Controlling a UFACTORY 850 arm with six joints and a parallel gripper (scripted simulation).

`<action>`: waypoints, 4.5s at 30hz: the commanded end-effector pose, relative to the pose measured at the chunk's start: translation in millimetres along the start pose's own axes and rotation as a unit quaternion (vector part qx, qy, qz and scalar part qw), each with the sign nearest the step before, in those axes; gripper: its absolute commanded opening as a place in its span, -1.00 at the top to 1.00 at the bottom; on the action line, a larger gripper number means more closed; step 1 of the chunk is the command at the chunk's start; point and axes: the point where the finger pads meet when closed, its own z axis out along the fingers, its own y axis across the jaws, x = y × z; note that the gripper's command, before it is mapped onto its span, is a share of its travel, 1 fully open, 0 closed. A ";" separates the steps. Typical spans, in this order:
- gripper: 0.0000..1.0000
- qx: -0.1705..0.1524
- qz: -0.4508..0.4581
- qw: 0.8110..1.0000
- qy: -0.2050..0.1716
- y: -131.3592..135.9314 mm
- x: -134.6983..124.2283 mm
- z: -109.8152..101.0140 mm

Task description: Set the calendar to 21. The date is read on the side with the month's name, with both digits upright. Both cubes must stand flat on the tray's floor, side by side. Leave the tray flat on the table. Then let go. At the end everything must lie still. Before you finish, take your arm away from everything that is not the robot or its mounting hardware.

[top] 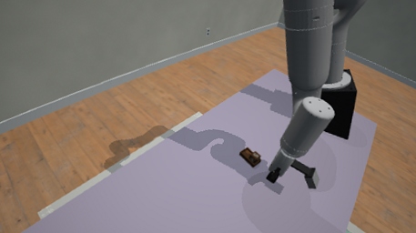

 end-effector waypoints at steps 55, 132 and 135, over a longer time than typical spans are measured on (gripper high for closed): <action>0.47 -0.001 0.000 1.000 0.000 0.8 0.1 1.1; 0.05 -0.001 0.000 1.000 0.000 0.7 0.1 -68.1; 0.05 -0.001 0.000 1.000 0.000 0.6 0.1 -79.4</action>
